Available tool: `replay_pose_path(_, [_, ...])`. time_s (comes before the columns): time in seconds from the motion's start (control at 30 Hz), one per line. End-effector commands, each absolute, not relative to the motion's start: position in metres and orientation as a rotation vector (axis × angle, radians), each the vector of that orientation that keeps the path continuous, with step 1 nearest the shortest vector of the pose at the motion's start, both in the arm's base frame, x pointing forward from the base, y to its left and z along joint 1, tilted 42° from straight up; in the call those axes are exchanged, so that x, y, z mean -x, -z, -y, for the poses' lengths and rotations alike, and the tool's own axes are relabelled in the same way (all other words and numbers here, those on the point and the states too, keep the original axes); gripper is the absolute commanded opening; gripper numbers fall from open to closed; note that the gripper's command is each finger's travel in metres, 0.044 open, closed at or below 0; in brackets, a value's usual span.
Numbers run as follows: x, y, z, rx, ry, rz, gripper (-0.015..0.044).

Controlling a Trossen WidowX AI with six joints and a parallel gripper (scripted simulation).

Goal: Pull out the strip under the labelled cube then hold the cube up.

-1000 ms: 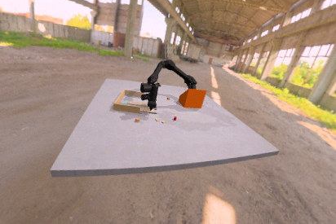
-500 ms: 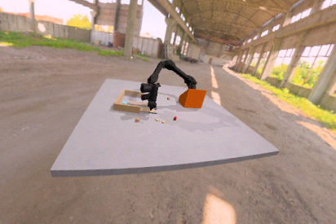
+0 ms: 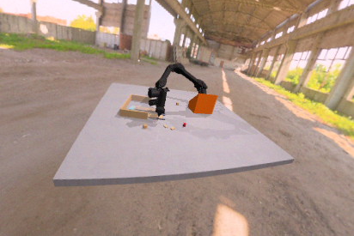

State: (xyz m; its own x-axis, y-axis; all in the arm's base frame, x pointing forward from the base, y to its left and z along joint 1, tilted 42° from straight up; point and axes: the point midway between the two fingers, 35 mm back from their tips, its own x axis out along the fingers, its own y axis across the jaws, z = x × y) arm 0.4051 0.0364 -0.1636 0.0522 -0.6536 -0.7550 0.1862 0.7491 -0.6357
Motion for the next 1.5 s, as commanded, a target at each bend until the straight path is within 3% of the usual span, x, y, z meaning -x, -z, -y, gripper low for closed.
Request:
replay_pose_path(0.0, [-0.405, 0.164, -0.035, 0.428, 0.667, -1.381, 0.0])
replay_pose_path(1.47, [-0.387, 0.164, -0.041, 0.428, 0.666, -1.381, 0.0])
